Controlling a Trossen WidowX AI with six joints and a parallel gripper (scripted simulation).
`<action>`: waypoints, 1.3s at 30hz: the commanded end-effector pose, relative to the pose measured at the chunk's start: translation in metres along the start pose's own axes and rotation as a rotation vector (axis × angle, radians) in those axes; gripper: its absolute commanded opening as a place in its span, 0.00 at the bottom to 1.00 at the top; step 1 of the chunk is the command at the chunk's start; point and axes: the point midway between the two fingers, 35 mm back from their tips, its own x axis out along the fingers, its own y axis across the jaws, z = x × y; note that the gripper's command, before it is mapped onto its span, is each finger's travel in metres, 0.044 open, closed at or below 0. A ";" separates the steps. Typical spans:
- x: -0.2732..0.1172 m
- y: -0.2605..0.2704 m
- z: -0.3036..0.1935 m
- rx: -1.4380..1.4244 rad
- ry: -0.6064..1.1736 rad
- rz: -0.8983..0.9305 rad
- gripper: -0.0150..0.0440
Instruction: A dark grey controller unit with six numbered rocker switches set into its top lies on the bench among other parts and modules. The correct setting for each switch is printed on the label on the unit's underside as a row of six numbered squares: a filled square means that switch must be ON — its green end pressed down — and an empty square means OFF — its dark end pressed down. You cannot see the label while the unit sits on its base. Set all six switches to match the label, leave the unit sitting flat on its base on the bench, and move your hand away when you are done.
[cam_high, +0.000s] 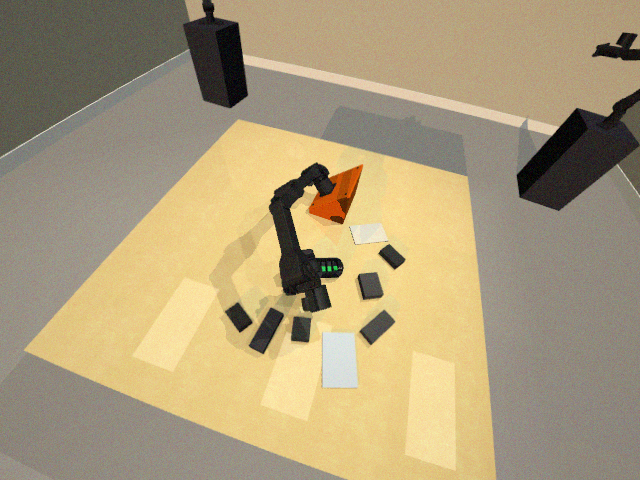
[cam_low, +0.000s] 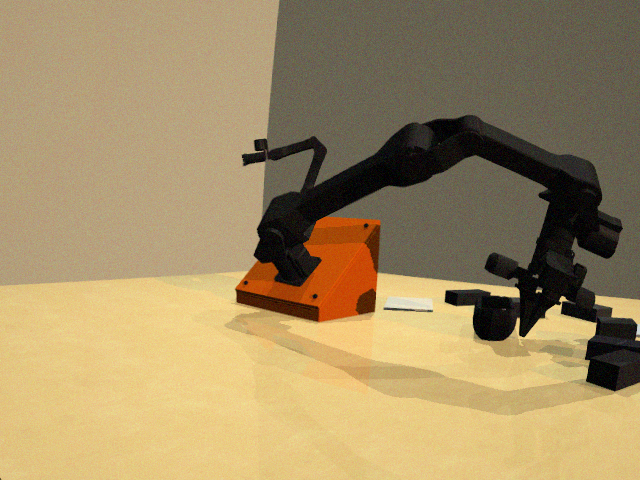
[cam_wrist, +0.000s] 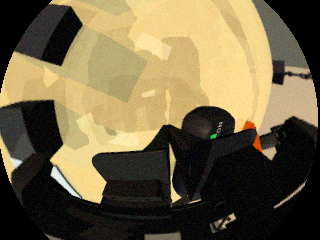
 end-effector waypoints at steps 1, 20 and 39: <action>0.000 -0.002 0.000 0.023 0.007 0.000 0.25; 0.002 -0.008 -0.001 0.113 0.022 -0.008 0.25; 0.008 -0.028 -0.003 0.147 0.028 -0.013 0.25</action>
